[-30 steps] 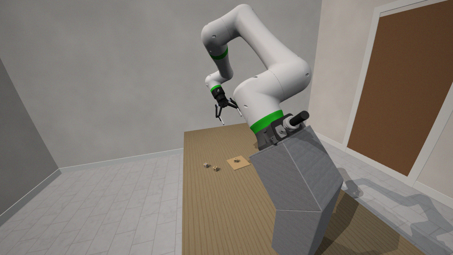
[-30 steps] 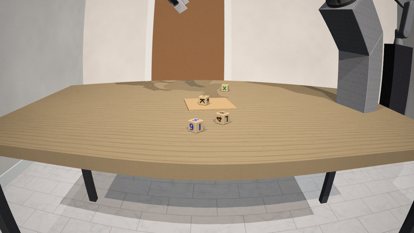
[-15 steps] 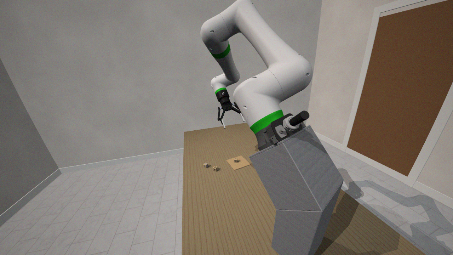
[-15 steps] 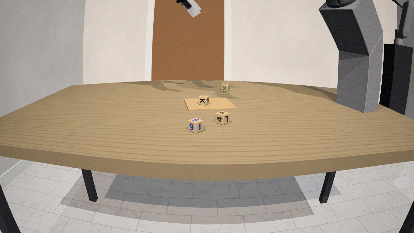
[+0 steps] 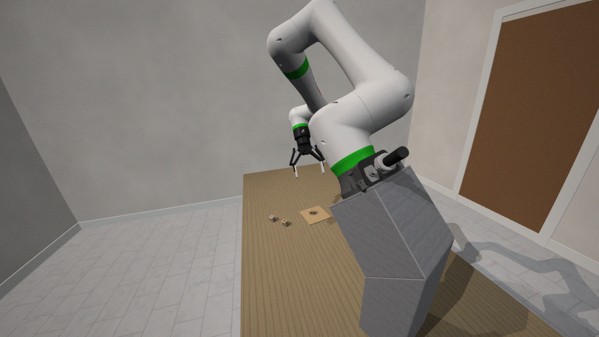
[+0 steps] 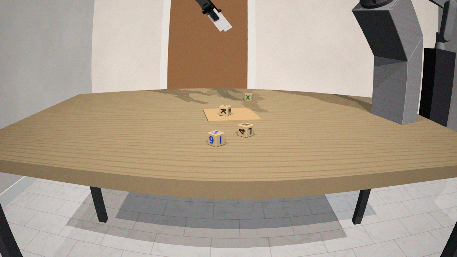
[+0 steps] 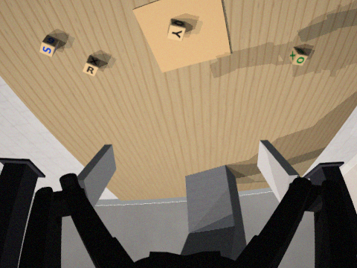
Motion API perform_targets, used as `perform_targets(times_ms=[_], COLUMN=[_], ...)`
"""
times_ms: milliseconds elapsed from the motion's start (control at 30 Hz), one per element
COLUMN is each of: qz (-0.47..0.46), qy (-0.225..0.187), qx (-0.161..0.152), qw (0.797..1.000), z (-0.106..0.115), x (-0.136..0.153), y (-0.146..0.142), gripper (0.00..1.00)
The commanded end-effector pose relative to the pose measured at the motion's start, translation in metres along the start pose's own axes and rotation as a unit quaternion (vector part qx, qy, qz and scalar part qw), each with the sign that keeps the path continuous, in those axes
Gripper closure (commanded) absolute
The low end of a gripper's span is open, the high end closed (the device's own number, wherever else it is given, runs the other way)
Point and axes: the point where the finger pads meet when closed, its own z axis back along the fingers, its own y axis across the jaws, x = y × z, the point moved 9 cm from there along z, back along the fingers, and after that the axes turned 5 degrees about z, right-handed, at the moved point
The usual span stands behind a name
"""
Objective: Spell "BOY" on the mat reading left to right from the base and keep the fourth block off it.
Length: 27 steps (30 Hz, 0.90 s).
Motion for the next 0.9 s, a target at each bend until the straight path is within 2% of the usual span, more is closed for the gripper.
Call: perform_targets(times_ms=[0,33,67,167,467,500,800,867], qz=[0.000,0.003,0.002,0.001,0.001,-0.003,-0.003,-0.019], qy=[0.000,0.020,0.036,0.044,0.044,0.070,0.070,0.124], qx=[0.000,-0.037,-0.060,-0.071,-0.071,-0.099,-0.099,-0.140], qw=[1.000,0.999,0.998,0.997,0.997,0.993,0.993,0.982], z=[0.000,-0.022,-0.036,-0.042,-0.042,-0.059,-0.059,-0.086], x=[0.000,-0.001,-0.002,-0.002,-0.002,-0.003,-0.003,-0.006], y=[0.000,0.004,0.006,0.008,0.008,0.012,0.012,0.022], gripper=[0.00,0.00,0.00,0.00,0.00,0.00,0.00,0.00])
